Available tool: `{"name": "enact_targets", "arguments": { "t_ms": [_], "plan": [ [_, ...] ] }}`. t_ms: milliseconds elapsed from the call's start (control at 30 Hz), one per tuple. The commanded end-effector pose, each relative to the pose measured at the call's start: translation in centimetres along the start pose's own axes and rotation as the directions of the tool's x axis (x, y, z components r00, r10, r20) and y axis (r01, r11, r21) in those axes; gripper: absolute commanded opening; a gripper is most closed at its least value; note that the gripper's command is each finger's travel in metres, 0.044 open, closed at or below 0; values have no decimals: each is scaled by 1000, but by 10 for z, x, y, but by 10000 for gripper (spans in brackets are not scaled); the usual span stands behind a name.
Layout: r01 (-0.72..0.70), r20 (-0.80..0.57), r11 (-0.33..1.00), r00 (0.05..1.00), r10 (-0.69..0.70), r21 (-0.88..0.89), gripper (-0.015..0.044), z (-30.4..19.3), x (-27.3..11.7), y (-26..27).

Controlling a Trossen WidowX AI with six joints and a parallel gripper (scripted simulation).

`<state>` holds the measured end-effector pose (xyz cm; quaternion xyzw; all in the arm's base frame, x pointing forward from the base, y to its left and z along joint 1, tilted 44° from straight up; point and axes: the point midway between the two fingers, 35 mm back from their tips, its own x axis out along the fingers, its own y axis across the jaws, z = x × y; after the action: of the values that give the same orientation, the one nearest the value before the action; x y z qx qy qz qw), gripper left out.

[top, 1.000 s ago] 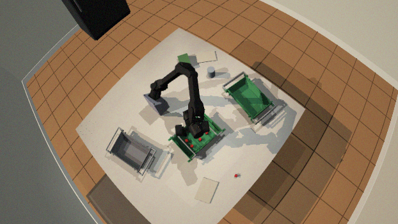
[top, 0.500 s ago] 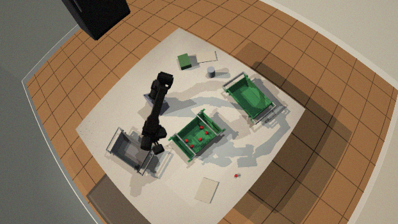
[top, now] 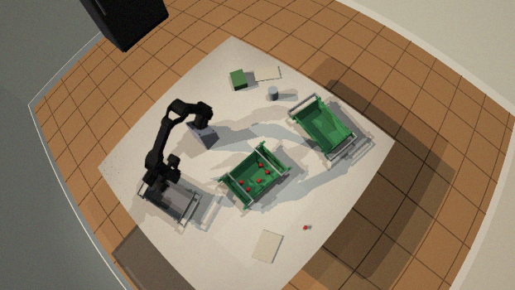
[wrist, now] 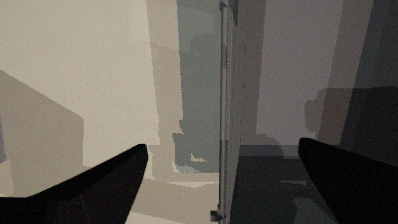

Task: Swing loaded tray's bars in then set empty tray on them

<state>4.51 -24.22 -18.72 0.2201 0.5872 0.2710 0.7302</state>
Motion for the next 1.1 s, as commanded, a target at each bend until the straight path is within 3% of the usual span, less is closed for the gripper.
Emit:
{"name": "enact_targets", "arguments": {
  "t_ms": [0, 200, 633, 1067],
  "plan": [
    [-3, -8, 999, 1000, 4, 41, 440, -5, 2, -1],
    [-3, -8, 999, 1000, 4, 41, 440, -4, 13, -2],
    [-4, -7, 999, 1000, 4, 39, 440, -2, 85, -2],
    [-4, -7, 999, 1000, 4, 39, 425, -2, 86, -2]
  ]
}}
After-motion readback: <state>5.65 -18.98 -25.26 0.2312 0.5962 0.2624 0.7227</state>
